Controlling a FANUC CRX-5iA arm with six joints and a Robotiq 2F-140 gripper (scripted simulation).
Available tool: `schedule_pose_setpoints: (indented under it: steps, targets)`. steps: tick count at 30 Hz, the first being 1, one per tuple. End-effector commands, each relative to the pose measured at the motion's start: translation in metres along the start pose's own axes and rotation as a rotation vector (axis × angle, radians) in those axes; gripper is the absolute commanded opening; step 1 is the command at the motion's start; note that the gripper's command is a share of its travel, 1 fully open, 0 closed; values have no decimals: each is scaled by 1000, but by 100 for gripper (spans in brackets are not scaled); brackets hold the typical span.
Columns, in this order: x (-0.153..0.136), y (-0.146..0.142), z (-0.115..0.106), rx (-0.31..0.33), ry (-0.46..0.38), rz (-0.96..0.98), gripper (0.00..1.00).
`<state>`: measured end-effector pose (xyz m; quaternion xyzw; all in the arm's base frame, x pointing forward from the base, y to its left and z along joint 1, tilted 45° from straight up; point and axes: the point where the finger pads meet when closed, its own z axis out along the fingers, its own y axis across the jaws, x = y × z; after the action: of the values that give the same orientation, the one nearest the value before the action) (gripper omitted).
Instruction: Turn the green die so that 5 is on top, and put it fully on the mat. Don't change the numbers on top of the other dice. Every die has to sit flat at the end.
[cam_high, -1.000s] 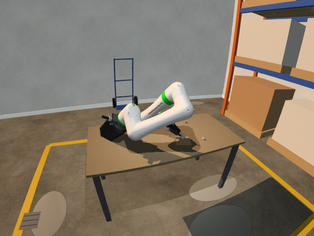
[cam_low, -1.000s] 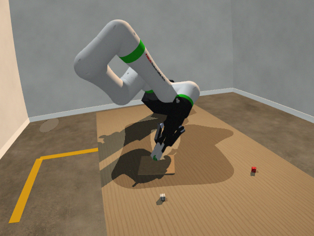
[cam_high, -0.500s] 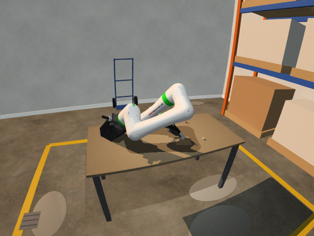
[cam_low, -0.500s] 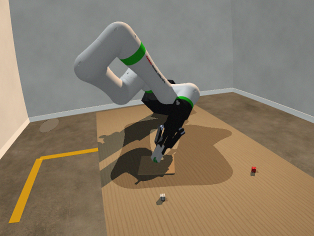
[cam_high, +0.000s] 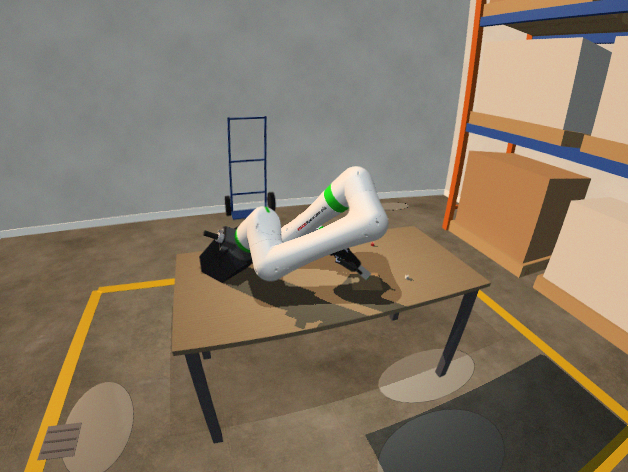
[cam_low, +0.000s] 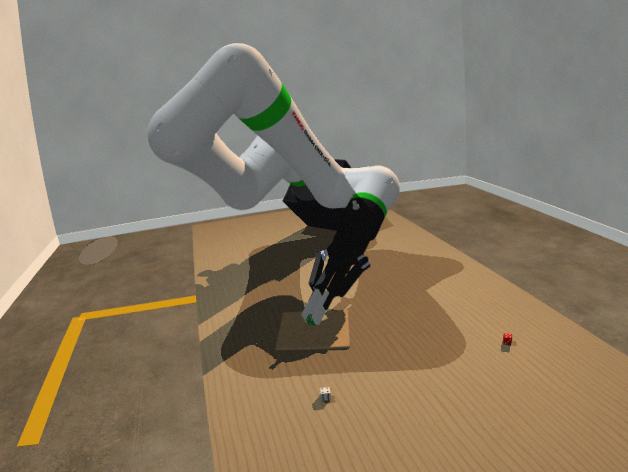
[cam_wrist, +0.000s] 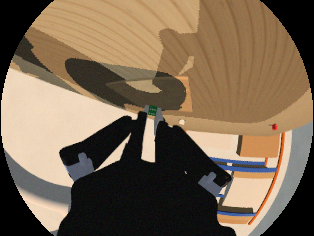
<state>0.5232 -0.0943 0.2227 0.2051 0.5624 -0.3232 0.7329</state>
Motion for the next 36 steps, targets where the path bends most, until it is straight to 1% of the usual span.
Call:
schedule_pose_setpoints:
  steps: [1,18,36]
  targets:
    - [0,0,0,0,0,0,16]
    - [1,0,0,0,0,0,16]
    - [9,0,5,0,0,0,16]
